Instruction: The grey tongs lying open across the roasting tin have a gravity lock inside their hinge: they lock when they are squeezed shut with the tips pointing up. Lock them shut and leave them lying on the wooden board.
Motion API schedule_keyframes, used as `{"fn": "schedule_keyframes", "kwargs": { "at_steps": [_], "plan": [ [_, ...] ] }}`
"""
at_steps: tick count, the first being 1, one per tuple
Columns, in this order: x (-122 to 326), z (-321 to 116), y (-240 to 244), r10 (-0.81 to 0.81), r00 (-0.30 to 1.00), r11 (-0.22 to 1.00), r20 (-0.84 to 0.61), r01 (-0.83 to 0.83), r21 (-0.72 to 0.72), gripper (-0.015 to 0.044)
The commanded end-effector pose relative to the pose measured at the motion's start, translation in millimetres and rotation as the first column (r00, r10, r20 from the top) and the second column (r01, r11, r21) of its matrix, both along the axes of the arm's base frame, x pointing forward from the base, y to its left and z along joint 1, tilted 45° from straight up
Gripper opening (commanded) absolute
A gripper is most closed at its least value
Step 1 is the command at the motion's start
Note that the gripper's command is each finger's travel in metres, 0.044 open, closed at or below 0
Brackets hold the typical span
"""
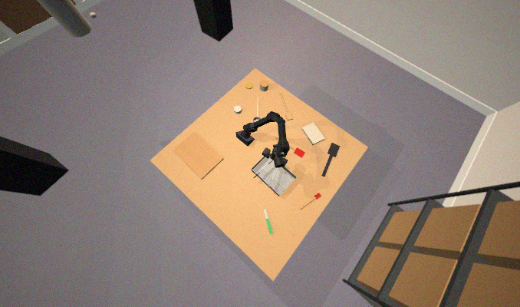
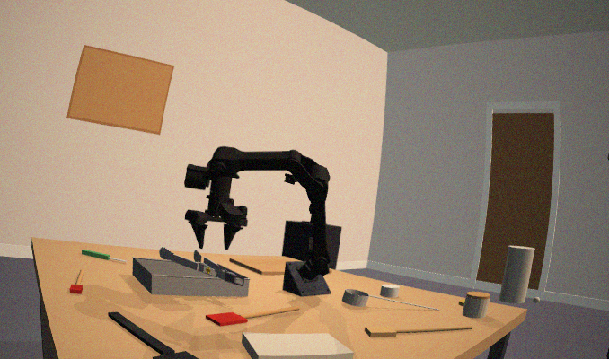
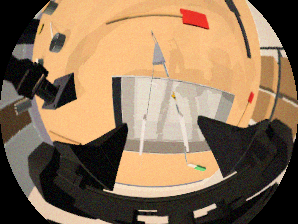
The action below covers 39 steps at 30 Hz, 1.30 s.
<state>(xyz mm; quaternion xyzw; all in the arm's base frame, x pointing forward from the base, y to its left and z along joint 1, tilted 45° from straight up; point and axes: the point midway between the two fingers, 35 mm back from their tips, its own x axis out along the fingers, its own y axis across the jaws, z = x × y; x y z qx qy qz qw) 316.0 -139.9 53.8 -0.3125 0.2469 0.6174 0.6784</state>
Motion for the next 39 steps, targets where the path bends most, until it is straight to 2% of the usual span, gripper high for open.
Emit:
{"fn": "schedule_keyframes", "kwargs": {
  "at_steps": [1,39],
  "plan": [
    [3,-2,0,0.002,1.0,1.0,-0.002,-0.002,0.015,0.044],
    [16,-39,30,0.001,1.0,1.0,-0.001,-0.001,0.013,0.044]
  ]
}}
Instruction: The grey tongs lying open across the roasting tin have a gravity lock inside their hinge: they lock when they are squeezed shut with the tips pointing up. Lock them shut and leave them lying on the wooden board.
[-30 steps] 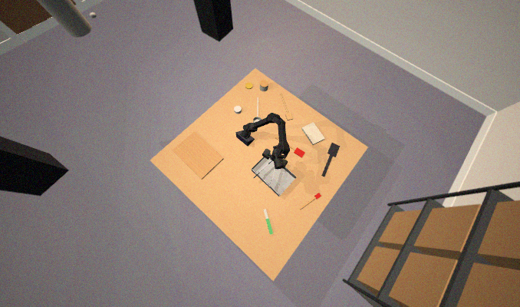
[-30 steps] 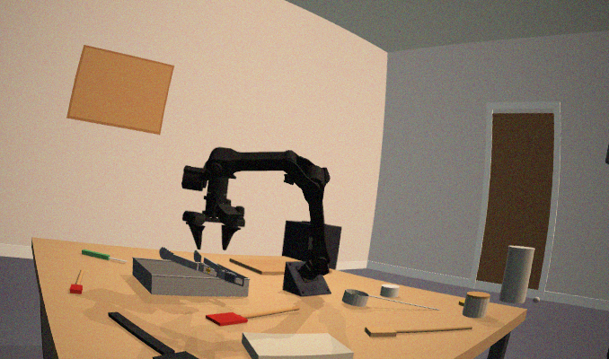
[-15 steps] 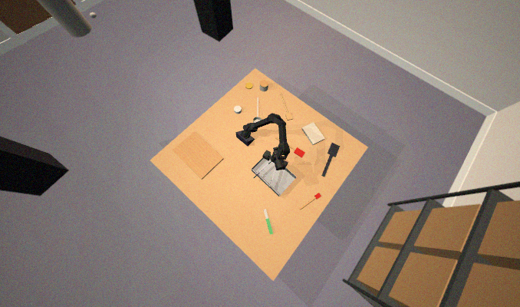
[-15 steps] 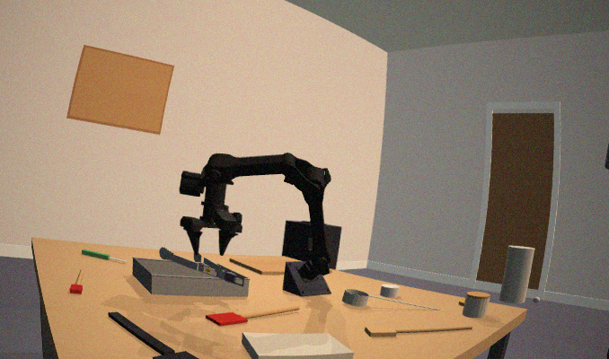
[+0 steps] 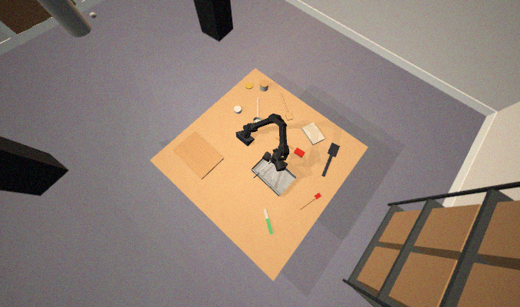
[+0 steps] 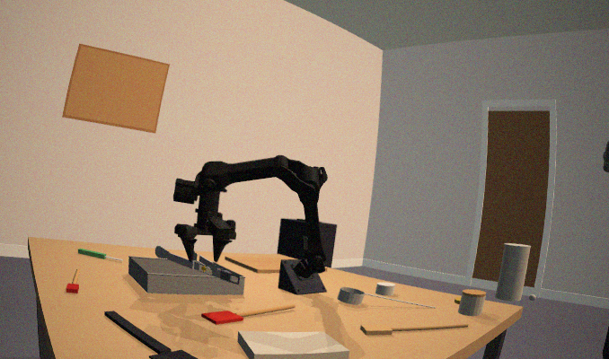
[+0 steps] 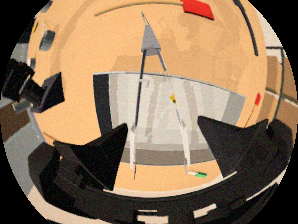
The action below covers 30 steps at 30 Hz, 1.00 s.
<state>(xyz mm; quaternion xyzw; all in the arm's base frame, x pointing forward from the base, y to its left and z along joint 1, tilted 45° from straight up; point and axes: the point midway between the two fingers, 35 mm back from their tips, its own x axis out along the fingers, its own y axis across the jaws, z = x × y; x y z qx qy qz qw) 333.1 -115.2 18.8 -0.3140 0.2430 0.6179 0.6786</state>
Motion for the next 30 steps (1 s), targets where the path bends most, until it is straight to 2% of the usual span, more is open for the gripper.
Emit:
{"fn": "schedule_keyframes", "kwargs": {
  "at_steps": [1,30],
  "plan": [
    [-1,-5,6,-0.003,1.0,1.0,-0.008,0.003,0.01,0.044],
    [1,-36,41,-0.002,1.0,1.0,-0.007,0.002,0.014,0.044]
  ]
}}
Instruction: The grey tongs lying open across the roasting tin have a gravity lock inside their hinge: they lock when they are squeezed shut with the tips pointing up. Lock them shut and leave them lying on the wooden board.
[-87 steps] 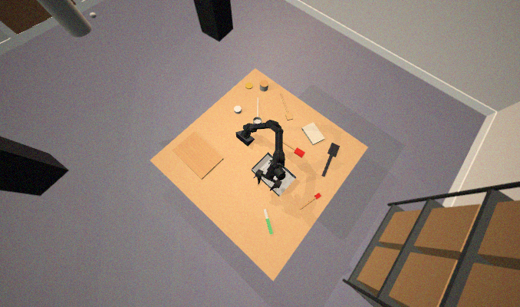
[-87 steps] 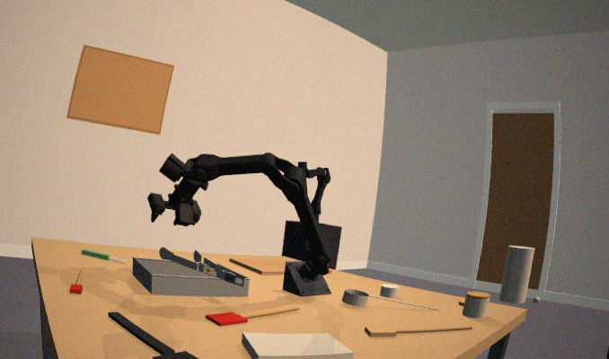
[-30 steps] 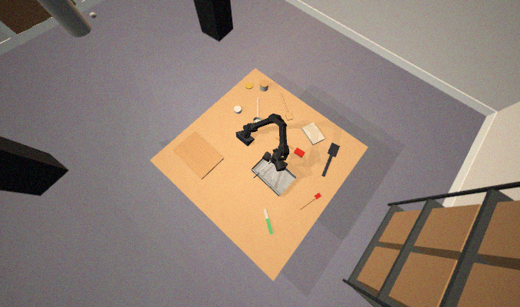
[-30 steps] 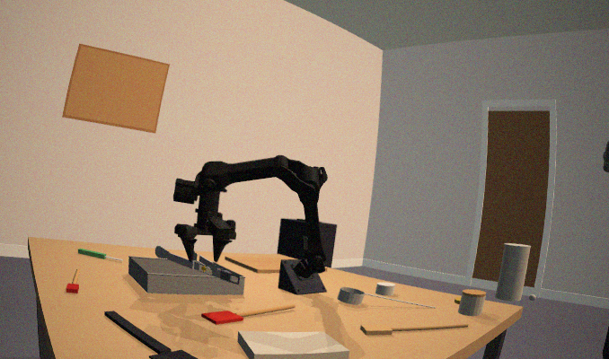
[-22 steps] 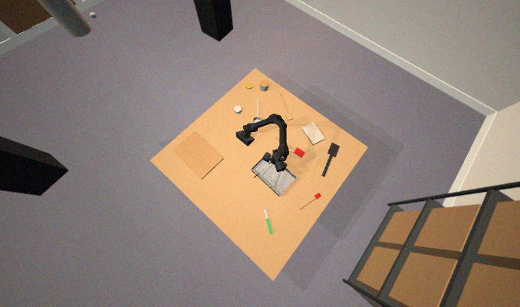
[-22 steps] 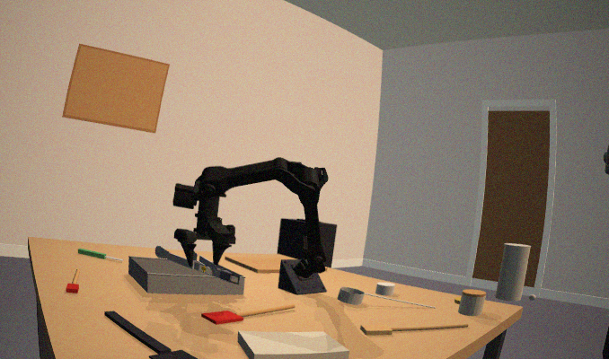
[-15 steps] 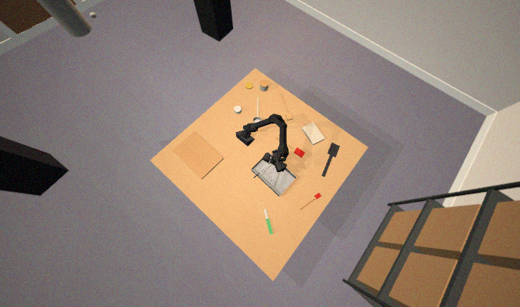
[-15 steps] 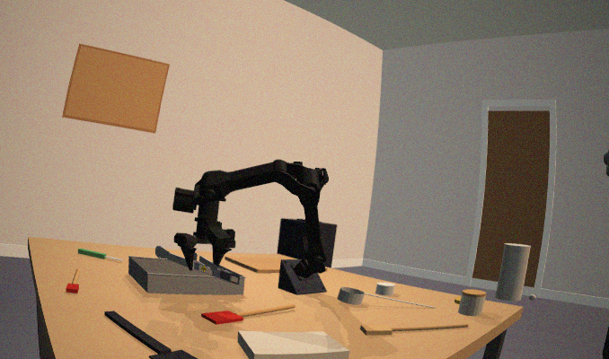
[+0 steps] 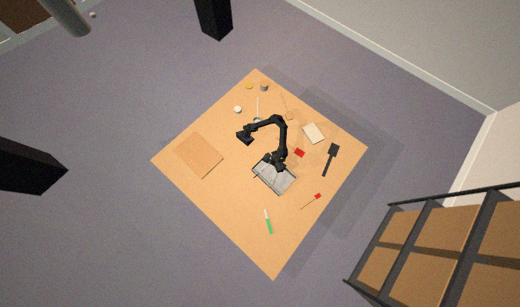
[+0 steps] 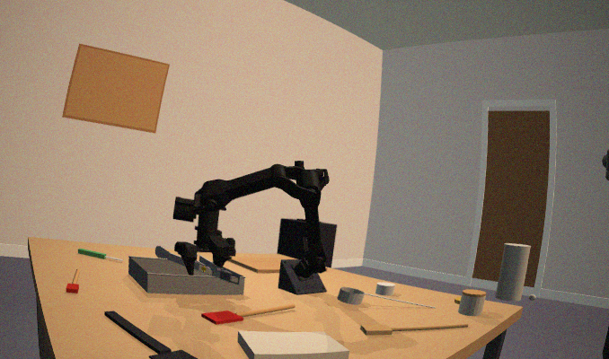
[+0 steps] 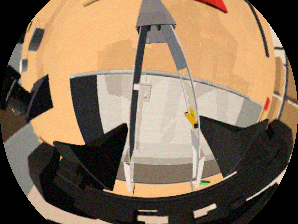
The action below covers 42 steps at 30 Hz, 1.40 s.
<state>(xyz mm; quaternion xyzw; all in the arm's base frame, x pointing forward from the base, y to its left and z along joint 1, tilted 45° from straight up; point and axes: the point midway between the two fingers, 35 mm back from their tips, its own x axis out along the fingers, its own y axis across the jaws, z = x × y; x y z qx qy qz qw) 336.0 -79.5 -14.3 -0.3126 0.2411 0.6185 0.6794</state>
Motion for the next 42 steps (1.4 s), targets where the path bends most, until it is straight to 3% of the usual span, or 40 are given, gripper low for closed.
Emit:
{"fn": "schedule_keyframes", "kwargs": {
  "at_steps": [1,4,5,42],
  "plan": [
    [-2.2,-4.2,6.7,-0.002,1.0,1.0,-0.008,0.002,0.01,0.044],
    [-2.3,-5.6,8.5,-0.002,1.0,1.0,-0.008,0.002,0.01,0.044],
    [-0.4,-3.5,4.6,0.001,1.0,1.0,-0.001,-0.001,0.001,0.0414],
    [-0.4,-3.5,4.6,0.001,1.0,1.0,-0.001,-0.001,0.001,0.0167]
  ]
}}
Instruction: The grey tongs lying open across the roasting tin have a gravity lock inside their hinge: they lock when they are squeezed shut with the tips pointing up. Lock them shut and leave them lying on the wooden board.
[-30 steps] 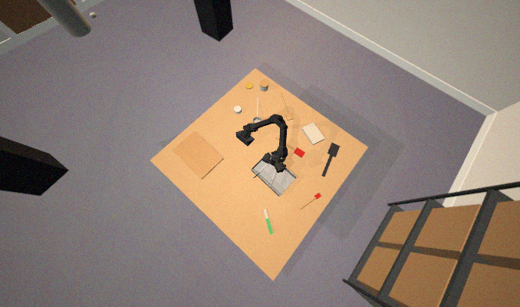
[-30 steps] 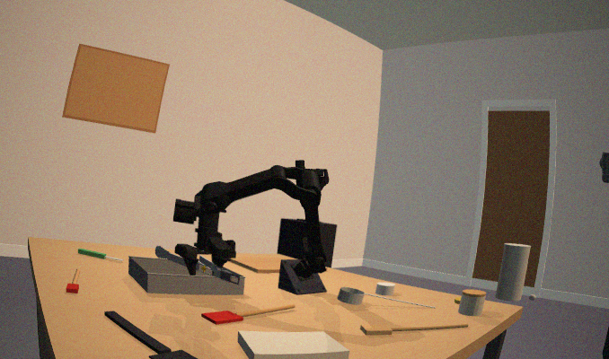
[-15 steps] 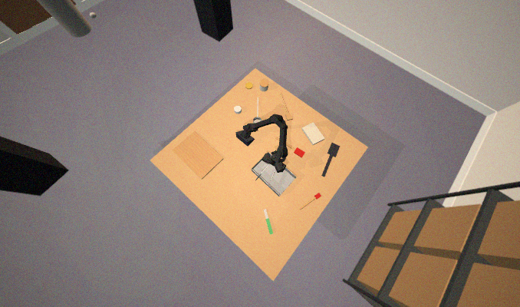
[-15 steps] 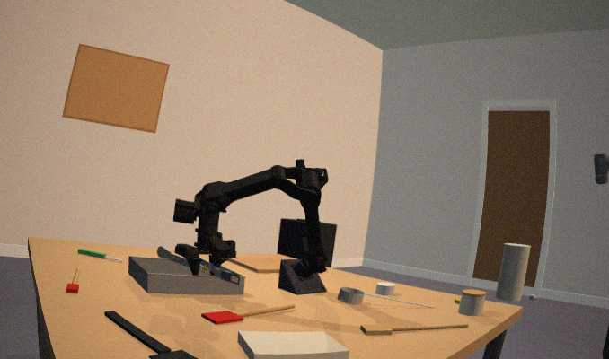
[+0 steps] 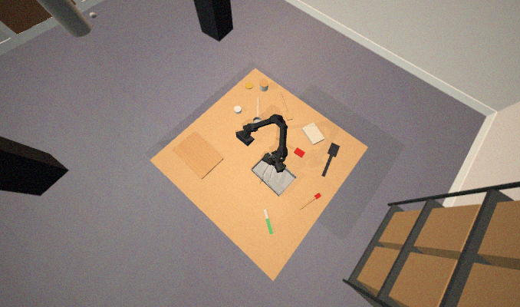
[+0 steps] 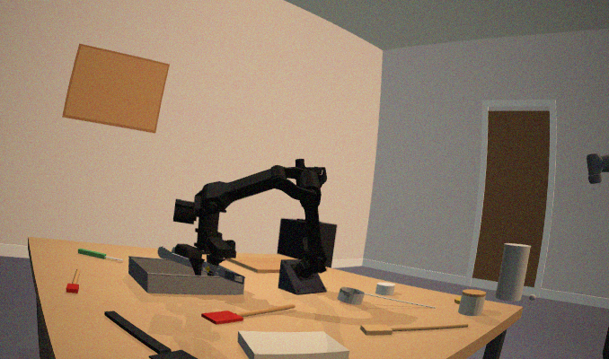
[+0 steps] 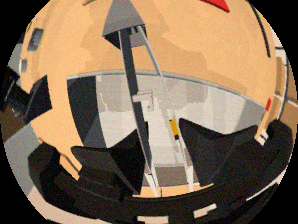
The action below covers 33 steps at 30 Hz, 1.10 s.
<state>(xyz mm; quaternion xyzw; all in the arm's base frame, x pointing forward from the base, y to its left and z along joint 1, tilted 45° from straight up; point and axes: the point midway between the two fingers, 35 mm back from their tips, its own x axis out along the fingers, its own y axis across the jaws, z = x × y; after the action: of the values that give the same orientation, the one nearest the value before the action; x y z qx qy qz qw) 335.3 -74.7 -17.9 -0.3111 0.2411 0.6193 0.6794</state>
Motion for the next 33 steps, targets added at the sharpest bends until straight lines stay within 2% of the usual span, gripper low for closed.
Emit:
{"fn": "schedule_keyframes", "kwargs": {
  "at_steps": [1,23,29,33],
  "plan": [
    [0,0,0,0.001,1.0,1.0,0.002,-0.001,-0.001,0.016],
    [0,0,0,0.001,1.0,1.0,0.002,-0.001,-0.001,0.0014],
    [0,0,0,0.001,1.0,1.0,0.002,-0.001,-0.001,-0.0144],
    [0,14,-16,-0.001,1.0,1.0,-0.001,0.001,-0.002,-0.015]
  ]
}}
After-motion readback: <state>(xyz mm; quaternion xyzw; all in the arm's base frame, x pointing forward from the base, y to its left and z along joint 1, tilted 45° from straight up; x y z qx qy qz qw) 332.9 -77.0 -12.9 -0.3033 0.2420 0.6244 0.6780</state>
